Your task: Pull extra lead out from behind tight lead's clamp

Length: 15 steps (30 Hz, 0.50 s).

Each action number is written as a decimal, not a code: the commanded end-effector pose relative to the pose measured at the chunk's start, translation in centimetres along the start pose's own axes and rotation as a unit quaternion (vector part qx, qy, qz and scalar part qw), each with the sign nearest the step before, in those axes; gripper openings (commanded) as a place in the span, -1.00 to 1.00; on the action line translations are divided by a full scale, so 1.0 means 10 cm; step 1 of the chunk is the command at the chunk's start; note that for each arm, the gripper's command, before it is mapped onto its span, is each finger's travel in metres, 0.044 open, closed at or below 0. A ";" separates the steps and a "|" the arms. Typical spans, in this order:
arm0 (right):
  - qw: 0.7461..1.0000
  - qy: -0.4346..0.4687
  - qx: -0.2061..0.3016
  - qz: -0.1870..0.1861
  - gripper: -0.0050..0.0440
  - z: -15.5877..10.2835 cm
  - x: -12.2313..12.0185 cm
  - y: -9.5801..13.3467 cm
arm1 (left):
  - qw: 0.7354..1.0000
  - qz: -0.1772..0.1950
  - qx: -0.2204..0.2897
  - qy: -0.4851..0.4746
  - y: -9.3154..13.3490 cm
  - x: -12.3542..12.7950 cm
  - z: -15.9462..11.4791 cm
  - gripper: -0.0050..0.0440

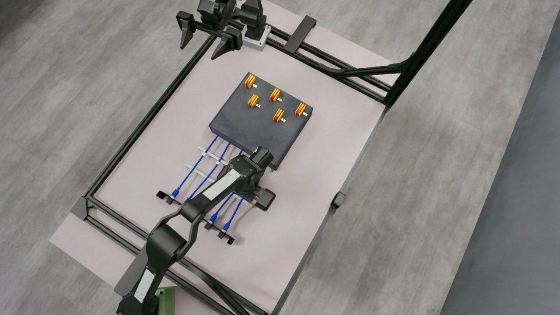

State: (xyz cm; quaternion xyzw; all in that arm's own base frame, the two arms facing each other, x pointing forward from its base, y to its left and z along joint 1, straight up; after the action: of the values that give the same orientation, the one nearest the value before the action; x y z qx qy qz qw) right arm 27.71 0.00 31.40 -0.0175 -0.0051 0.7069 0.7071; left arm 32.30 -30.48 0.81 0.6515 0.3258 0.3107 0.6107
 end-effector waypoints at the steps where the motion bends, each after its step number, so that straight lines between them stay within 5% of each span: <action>1: 1.000 0.000 -0.009 0.000 1.00 0.07 0.00 0.01 | 1.000 -0.003 -0.024 0.000 0.25 -0.01 0.05 -1.00; 13: 1.000 0.000 -0.009 0.000 1.00 0.07 0.00 0.01 | 1.000 -0.003 -0.024 0.000 0.25 -0.01 0.05 -1.00; 14: 1.000 0.000 -0.009 0.000 1.00 0.07 0.00 0.01 | 1.000 -0.002 -0.013 0.000 -0.19 -0.01 0.05 -1.00; 15: 1.000 0.000 -0.009 0.000 1.00 0.07 0.00 0.01 | 1.000 -0.002 -0.013 0.000 -0.19 -0.01 0.05 -1.00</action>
State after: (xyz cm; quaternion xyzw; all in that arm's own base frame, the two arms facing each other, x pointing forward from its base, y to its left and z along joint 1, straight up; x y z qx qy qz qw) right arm 27.71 0.00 31.40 -0.0175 -0.0051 0.7069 0.7071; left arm 32.32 -30.50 0.67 0.6482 0.3246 0.3120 0.6142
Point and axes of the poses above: on each arm, the point midway between the two fingers, 35 mm back from their tips, its own y axis back along the fingers, its own x axis across the jaws, z = x × y, the point moved 4 cm from there along y, back along the fingers, and after that the axes turned 1 degree about y, right-handed, at the moved point
